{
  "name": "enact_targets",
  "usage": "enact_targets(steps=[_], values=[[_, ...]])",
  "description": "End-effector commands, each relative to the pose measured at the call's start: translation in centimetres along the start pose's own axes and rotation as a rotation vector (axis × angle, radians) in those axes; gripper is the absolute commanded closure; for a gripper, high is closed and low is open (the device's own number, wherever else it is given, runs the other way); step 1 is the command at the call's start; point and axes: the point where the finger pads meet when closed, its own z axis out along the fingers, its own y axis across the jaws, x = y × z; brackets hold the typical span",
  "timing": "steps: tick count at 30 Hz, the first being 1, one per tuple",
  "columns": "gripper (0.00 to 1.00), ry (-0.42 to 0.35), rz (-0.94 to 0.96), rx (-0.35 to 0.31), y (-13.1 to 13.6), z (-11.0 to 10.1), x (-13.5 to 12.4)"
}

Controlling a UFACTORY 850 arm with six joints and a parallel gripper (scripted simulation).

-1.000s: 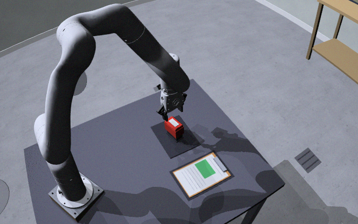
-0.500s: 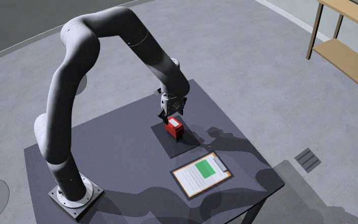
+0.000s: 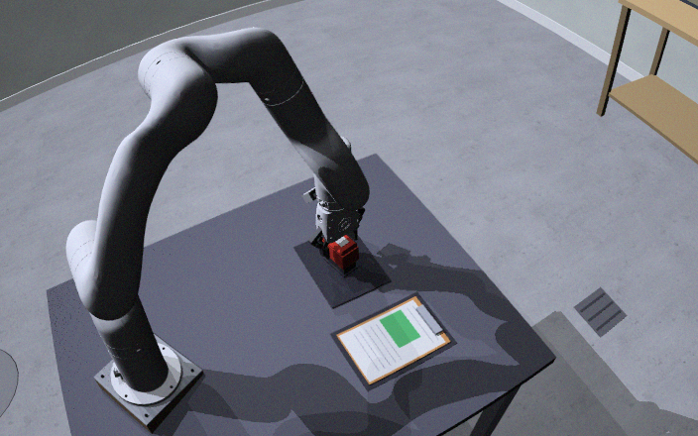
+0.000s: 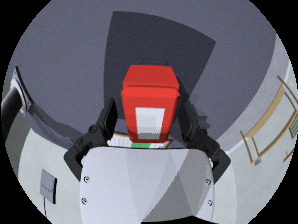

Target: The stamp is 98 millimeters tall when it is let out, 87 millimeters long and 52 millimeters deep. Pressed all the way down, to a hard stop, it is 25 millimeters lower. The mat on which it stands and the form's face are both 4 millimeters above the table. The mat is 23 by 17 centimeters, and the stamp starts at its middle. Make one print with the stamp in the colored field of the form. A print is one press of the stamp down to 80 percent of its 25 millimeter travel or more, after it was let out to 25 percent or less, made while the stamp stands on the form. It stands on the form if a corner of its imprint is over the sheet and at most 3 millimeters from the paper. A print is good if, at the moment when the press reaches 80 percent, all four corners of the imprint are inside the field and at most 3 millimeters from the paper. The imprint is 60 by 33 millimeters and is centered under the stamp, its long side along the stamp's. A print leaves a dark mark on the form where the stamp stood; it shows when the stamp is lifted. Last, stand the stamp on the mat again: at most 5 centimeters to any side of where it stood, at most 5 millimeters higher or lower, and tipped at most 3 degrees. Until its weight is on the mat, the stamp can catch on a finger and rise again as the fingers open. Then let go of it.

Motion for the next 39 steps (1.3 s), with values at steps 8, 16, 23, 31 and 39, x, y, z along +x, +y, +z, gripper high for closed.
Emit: enact_targets(steps=[8, 16, 23, 31, 39], values=[[0.03, 0.0, 0.0, -0.002, 0.13, 1.66, 0.0], [0.03, 0.0, 0.0, -0.002, 0.13, 1.66, 0.0], [0.65, 0.0, 0.0, -0.002, 0.13, 1.66, 0.0], [0.65, 0.0, 0.0, -0.002, 0.13, 1.66, 0.0], [0.65, 0.0, 0.0, -0.002, 0.13, 1.66, 0.0]])
